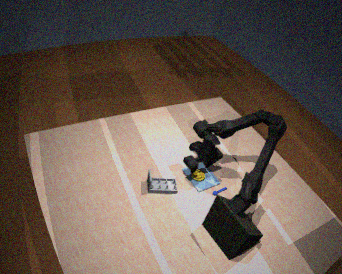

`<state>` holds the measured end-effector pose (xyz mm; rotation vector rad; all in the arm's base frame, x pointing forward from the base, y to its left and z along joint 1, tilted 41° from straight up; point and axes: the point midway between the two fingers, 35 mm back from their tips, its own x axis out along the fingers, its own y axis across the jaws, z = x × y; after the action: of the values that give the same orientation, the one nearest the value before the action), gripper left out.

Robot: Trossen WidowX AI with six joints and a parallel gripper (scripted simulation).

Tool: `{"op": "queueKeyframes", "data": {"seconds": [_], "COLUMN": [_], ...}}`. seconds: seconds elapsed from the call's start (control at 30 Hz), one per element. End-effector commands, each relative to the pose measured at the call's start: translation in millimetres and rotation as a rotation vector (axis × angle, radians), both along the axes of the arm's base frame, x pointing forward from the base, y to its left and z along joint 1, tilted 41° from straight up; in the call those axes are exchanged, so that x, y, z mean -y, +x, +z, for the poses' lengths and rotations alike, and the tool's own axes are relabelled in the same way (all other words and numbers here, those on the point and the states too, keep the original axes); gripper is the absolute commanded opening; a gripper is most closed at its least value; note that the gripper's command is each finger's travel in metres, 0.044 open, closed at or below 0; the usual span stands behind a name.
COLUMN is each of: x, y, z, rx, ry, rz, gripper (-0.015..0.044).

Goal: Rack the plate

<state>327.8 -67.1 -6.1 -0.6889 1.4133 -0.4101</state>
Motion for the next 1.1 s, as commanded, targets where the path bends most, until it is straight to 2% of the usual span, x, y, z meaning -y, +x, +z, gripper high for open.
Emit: {"op": "queueKeyframes", "data": {"seconds": [0.0, 0.63, 1.07], "x": [5, 24, 24], "y": [-2, -1, -1], "z": [-7, -28, -28], "rx": [-0.012, -0.013, -0.013], "ry": [-0.003, -0.006, -0.006], "rz": [0.001, 0.002, 0.002], "gripper": [0.0400, 0.0400, 0.0338]}}
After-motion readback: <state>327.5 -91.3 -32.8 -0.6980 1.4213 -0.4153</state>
